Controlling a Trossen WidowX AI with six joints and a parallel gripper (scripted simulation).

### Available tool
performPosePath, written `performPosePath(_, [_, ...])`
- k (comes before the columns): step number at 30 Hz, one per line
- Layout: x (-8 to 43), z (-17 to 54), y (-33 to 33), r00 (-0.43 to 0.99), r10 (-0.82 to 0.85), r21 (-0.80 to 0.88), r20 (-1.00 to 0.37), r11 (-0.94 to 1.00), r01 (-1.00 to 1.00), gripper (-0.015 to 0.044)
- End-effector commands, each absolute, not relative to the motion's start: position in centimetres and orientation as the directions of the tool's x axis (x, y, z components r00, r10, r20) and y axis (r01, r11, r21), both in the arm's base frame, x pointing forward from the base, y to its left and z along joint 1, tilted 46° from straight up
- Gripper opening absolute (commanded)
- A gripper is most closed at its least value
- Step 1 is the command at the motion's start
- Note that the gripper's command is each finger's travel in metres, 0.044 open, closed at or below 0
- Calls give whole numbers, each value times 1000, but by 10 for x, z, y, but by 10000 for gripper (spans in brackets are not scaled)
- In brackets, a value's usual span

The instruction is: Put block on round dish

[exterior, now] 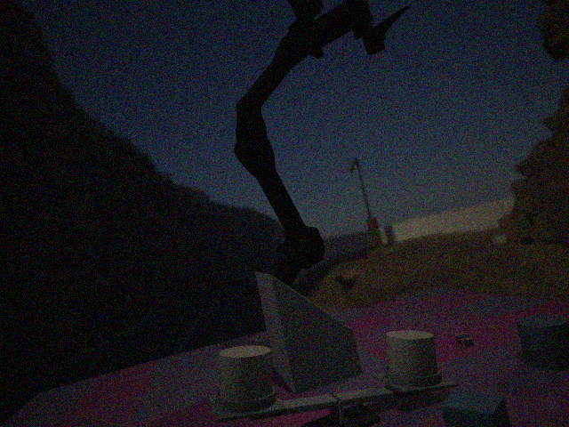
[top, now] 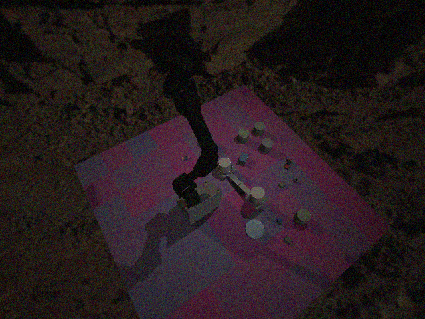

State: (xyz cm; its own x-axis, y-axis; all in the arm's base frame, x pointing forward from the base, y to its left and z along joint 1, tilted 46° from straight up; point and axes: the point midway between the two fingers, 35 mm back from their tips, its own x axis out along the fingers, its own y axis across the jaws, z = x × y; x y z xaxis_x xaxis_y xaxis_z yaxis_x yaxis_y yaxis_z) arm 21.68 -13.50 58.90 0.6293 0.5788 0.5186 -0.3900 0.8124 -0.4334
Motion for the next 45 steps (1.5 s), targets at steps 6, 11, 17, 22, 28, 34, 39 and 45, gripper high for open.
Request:
performPosePath(6, [194, 597, -108, 558, 620, -511, 551, 780, -362, 440])
performPosePath(11, [166, 604, -90, 538, 629, -572, 561, 765, -296, 440])
performPosePath(17, [133, 605, -61, 531, 644, -651, 551, 729, -209, 440])
performPosePath(22, [113, 605, -40, 535, 652, -706, 537, 695, -138, 440])
performPosePath(28, [97, 600, -14, 551, 661, -764, 508, 642, -66, 440])
performPosePath(34, [86, 592, 18, 564, 679, -818, 469, 575, -11, 440])
performPosePath(39, [83, 583, 46, 579, 696, -860, 425, 509, 20, 440])
performPosePath(45, [86, 567, 81, 604, 713, -906, 357, 421, 38, 440])
